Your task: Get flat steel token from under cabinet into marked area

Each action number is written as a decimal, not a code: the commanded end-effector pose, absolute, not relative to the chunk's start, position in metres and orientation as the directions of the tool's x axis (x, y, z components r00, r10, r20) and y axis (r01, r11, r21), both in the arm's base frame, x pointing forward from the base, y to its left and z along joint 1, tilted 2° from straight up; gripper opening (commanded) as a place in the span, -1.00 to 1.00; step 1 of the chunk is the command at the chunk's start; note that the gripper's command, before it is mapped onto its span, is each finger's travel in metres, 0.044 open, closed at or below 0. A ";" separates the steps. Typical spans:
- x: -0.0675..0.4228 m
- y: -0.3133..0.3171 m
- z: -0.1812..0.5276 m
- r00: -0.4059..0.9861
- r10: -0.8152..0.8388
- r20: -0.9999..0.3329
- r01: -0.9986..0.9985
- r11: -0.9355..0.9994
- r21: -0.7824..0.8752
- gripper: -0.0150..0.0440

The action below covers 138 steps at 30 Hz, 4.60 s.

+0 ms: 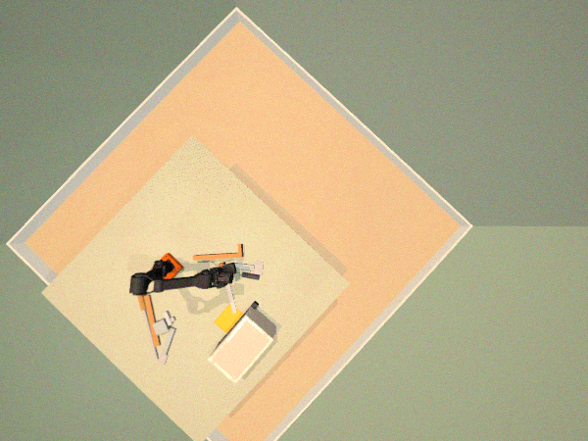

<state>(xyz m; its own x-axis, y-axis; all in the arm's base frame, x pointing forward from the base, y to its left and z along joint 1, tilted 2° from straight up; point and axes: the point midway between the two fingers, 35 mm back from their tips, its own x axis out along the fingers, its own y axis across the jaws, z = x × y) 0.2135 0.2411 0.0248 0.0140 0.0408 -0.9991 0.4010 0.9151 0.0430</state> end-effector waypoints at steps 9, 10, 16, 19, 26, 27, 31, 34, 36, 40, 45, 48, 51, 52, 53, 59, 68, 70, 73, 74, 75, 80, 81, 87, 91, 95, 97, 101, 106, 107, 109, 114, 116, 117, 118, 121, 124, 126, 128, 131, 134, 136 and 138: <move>0.213 0.253 0.028 0.015 0.053 -0.998 0.395 0.917 0.054 -0.49; 0.213 0.252 0.028 0.015 0.053 -0.998 0.395 0.917 0.054 -0.49; 0.213 0.254 0.028 0.015 0.053 -0.998 0.395 0.917 0.055 -0.49; 0.213 0.257 0.028 0.015 0.053 -0.998 0.395 0.917 0.055 -0.49; 0.212 0.264 0.028 0.015 0.054 -0.998 0.395 0.917 0.055 -0.49; 0.212 0.264 0.029 0.015 0.054 -0.998 0.395 0.917 0.056 -0.49; 0.212 0.267 0.029 0.015 0.054 -0.998 0.395 0.917 0.056 -0.49; 0.212 0.268 0.029 0.015 0.054 -0.998 0.395 0.917 0.056 -0.49; 0.212 0.268 0.029 0.015 0.054 -0.998 0.395 0.917 0.056 -0.49; 0.212 0.270 0.029 0.015 0.055 -0.998 0.395 0.917 0.056 -0.49; 0.212 0.270 0.029 0.015 0.055 -0.998 0.379 0.924 0.056 -0.49; 0.212 0.271 0.029 0.015 0.055 -0.998 0.359 0.932 0.056 -0.49; 0.212 0.271 0.029 0.015 0.053 -0.998 0.356 0.933 0.055 -0.40; 0.212 0.270 0.028 0.014 0.051 -0.999 0.361 0.931 0.052 -0.31; 0.212 0.269 0.027 0.013 0.047 -0.999 0.366 0.929 0.048 -0.22; 0.211 0.268 0.027 0.013 0.045 -0.999 0.368 0.928 0.047 0.19; 0.212 0.269 0.027 0.015 0.055 -0.998 0.369 0.928 0.056 0.42; 0.213 0.269 0.027 0.015 0.055 -0.998 0.370 0.927 0.056 0.42; 0.213 0.268 0.027 0.015 0.054 -0.998 0.371 0.927 0.056 0.42; 0.213 0.268 0.027 0.015 0.054 -0.998 0.371 0.927 0.056 0.42; 0.212 0.269 0.026 0.015 0.055 -0.998 0.371 0.927 0.056 0.42; 0.208 0.270 0.024 0.014 0.055 -0.998 0.372 0.927 0.056 0.42; 0.207 0.270 0.024 0.014 0.055 -0.998 0.372 0.927 0.056 0.42; 0.210 0.271 0.026 0.021 0.057 -0.998 0.366 0.929 0.061 0.07; 0.210 0.271 0.026 0.021 0.057 -0.998 0.366 0.929 0.061 -0.02; 0.210 0.271 0.026 0.021 0.057 -0.998 0.366 0.929 0.061 -0.11; 0.210 0.271 0.026 0.021 0.057 -0.998 0.366 0.929 0.061 -0.22; 0.209 0.271 0.026 0.021 0.057 -0.998 0.367 0.928 0.060 -0.49; 0.212 0.270 0.026 0.019 0.056 -0.998 0.356 0.933 0.059 -0.49; 0.213 0.269 0.026 0.019 0.056 -0.998 0.352 0.934 0.059 -0.49; 0.216 0.268 0.026 0.018 0.056 -0.998 0.345 0.937 0.058 -0.49; 0.224 0.265 0.025 0.018 0.055 -0.998 0.334 0.941 0.058 -0.49; 0.228 0.264 0.025 0.018 0.054 -0.998 0.331 0.942 0.057 -0.49; 0.229 0.264 0.025 0.018 0.054 -0.998 0.330 0.942 0.057 -0.49; 0.231 0.263 0.025 0.018 0.054 -0.998 0.329 0.943 0.057 -0.49; 0.236 0.261 0.025 0.018 0.054 -0.998 0.326 0.944 0.057 -0.49; 0.241 0.259 0.025 0.018 0.054 -0.998 0.324 0.944 0.057 -0.49; 0.245 0.258 0.025 0.019 0.053 -0.998 0.323 0.945 0.057 -0.49; 0.248 0.257 0.026 0.019 0.053 -0.998 0.322 0.945 0.057 -0.49; 0.254 0.255 0.026 0.019 0.053 -0.998 0.321 0.945 0.056 -0.49; 0.259 0.254 0.026 0.020 0.053 -0.998 0.321 0.946 0.056 -0.49; 0.263 0.252 0.026 0.020 0.053 -0.998 0.320 0.946 0.056 -0.49; 0.266 0.251 0.026 0.020 0.053 -0.998 0.320 0.946 0.056 -0.49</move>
<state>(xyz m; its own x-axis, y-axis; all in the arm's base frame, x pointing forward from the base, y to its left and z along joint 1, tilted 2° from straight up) 0.2587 0.2526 0.0256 0.0206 0.0478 -0.9986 0.3206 0.9458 0.0519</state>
